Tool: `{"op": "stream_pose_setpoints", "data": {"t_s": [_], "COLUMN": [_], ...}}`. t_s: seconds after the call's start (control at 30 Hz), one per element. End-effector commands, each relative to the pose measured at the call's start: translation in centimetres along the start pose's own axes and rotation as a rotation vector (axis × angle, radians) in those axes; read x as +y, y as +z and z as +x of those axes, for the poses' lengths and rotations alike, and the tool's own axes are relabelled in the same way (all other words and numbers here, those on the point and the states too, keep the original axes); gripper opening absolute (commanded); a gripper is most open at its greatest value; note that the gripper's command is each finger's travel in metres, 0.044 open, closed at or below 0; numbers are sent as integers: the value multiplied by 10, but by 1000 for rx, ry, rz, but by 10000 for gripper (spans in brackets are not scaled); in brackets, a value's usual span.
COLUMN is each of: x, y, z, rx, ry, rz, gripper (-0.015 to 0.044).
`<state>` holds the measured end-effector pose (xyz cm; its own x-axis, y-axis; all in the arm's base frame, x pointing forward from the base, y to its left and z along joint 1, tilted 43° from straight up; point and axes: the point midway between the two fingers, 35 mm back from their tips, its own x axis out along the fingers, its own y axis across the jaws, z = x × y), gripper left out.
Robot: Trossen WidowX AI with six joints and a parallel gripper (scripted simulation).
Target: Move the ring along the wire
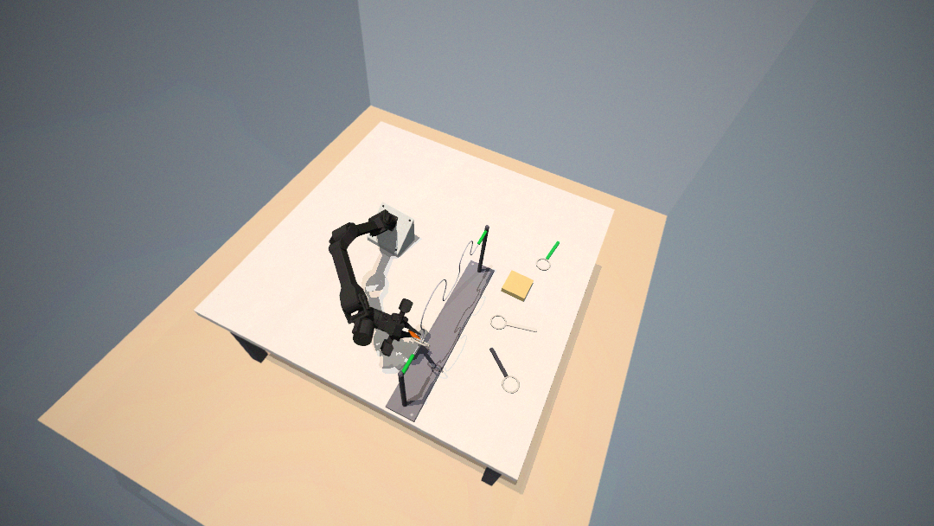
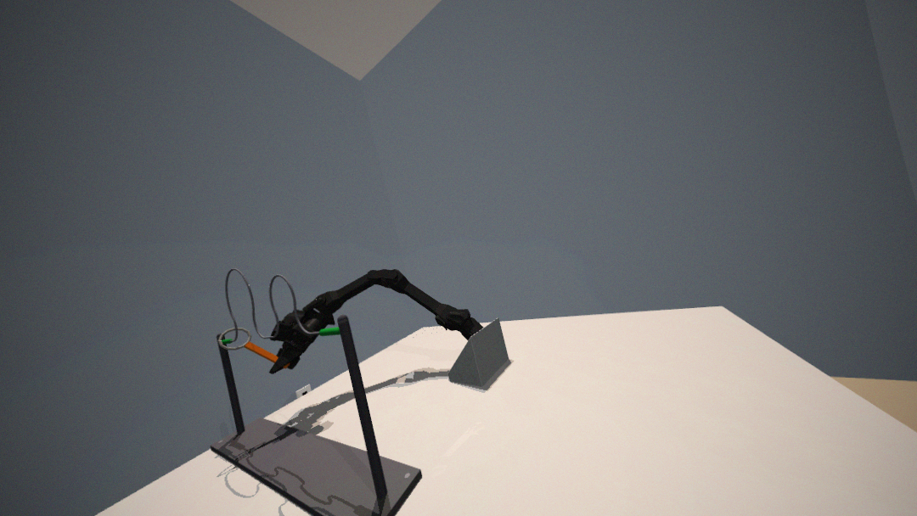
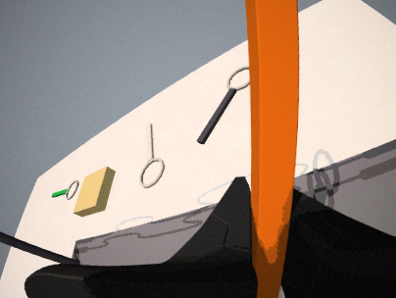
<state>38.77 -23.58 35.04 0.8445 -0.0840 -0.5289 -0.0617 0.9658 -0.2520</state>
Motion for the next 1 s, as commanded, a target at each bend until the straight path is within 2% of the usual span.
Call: {"op": "stream_pose_setpoints", "data": {"t_s": [0.0,0.97], "x": [15,110], "y": [-1,39], "z": [1,-21], "rx": [0,-11], "ry": [50,407], "rz": [78,712], "gripper": [-150,-150]}}
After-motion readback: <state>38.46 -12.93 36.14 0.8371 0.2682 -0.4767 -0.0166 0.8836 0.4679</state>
